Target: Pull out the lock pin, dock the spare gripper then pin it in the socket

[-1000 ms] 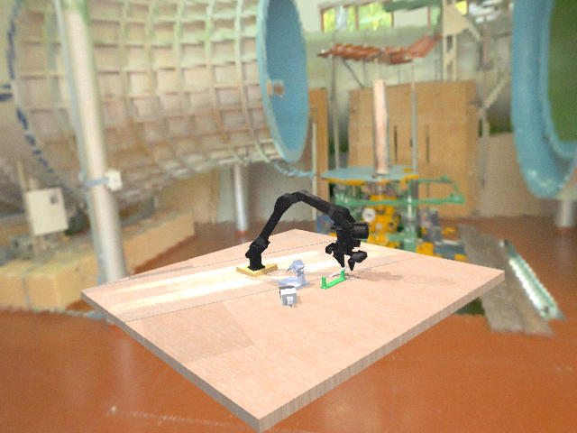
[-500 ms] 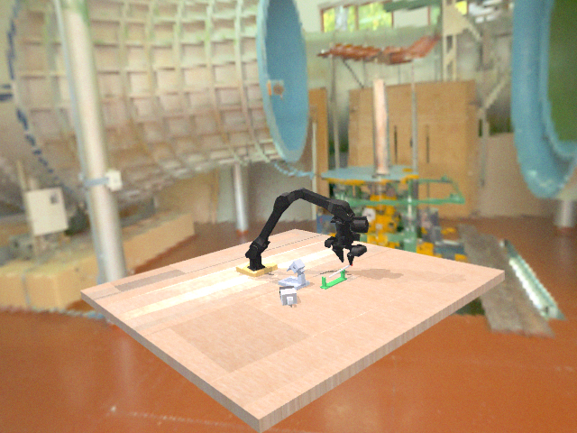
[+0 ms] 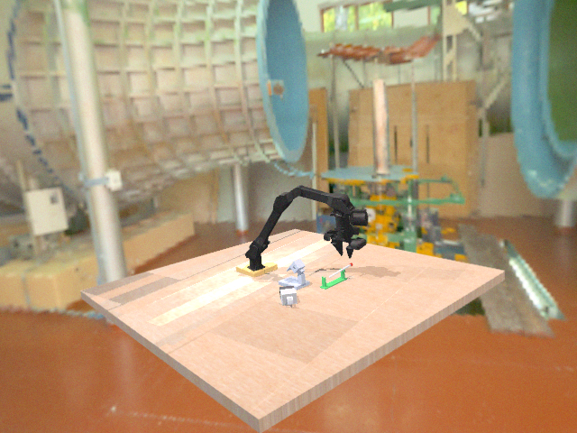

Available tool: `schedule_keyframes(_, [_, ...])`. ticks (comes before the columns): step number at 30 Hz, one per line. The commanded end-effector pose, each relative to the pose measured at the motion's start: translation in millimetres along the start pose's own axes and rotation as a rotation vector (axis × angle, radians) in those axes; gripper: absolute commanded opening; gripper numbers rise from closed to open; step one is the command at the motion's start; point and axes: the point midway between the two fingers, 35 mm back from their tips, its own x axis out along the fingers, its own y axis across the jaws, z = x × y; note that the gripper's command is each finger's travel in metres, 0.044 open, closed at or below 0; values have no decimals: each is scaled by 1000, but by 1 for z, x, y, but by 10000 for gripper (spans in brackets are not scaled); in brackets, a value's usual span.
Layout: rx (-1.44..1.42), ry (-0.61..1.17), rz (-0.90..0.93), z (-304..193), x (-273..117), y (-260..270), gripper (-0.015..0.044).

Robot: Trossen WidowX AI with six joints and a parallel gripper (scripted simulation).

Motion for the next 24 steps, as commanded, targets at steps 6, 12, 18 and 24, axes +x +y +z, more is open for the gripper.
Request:
schedule_keyframes(6, [0,1,2,1,-4,1,305])
schedule_keyframes(12, [-5,83,-75,-33,-53,-1,200])
schedule_keyframes(18, [-5,120,-104,-47,-74,1,180])
schedule_keyframes(24, [-5,120,-104,-51,-50,-4,180])
